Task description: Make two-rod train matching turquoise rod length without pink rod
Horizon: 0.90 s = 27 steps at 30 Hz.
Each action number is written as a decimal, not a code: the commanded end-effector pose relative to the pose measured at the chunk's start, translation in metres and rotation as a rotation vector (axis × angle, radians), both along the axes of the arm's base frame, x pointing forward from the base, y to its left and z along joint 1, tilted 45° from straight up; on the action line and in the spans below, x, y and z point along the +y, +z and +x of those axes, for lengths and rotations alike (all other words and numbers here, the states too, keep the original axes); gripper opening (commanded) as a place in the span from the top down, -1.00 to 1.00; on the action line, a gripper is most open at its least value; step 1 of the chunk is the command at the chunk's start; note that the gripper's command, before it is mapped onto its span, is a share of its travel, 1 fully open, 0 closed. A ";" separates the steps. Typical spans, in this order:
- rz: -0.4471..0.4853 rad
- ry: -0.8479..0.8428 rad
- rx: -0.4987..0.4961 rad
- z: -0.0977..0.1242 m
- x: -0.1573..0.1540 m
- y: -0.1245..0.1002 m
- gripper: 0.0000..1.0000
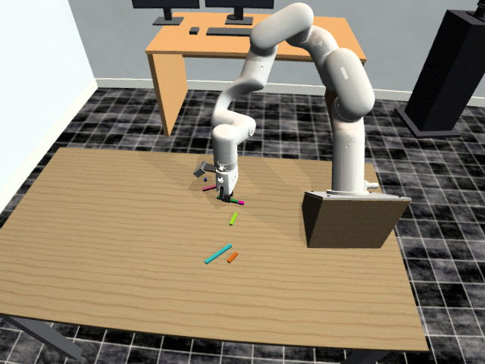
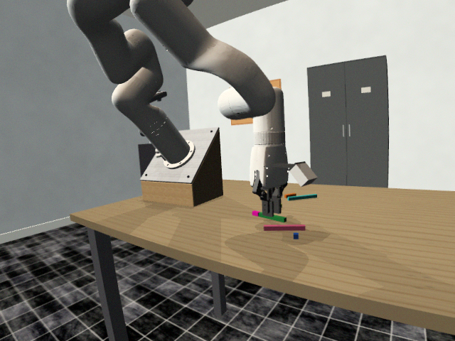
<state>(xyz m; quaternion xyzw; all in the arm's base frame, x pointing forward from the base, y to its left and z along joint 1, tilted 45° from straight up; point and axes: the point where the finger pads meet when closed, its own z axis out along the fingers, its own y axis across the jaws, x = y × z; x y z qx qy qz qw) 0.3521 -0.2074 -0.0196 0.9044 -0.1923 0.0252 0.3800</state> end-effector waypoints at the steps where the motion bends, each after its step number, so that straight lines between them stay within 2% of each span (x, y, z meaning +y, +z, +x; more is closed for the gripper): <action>1: 0.000 0.002 -0.003 0.003 0.012 0.013 0.51; 10: 0.000 0.002 -0.003 0.008 0.045 0.046 0.51; 21: 0.000 0.002 -0.003 0.009 0.056 0.057 0.51; 22: 0.000 0.002 -0.003 0.009 0.056 0.057 -1.00; 27: 0.000 0.002 -0.003 0.009 0.056 0.057 -1.00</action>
